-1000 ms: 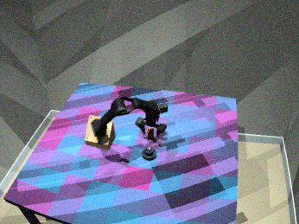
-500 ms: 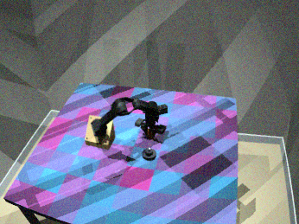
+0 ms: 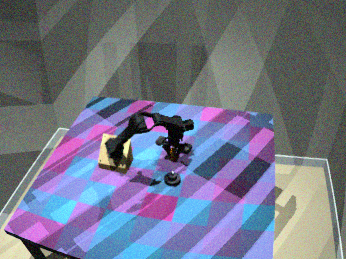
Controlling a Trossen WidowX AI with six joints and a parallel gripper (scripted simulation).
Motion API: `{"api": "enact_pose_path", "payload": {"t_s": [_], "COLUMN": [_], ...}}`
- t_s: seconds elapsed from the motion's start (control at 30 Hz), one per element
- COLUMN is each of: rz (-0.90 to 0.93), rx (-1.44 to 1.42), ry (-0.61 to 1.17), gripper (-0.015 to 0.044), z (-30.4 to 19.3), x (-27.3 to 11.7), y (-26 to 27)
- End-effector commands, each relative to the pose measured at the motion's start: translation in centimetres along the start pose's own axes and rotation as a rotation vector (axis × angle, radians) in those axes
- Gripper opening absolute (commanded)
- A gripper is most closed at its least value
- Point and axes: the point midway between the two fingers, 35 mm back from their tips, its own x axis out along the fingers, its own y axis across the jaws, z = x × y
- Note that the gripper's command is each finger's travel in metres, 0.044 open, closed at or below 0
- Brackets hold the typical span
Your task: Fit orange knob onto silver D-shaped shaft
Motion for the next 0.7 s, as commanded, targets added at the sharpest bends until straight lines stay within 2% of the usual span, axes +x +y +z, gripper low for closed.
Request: {"api": "enact_pose_path", "payload": {"t_s": [0.0,0.67], "rz": [-0.012,-0.012], "rx": [0.01,0.014], "ry": [-0.02,-0.029], "gripper": [0.0,0.0], "z": [0.4,0.8], "x": [-1.6,-7.5], "y": [-0.5,-0.6]}}
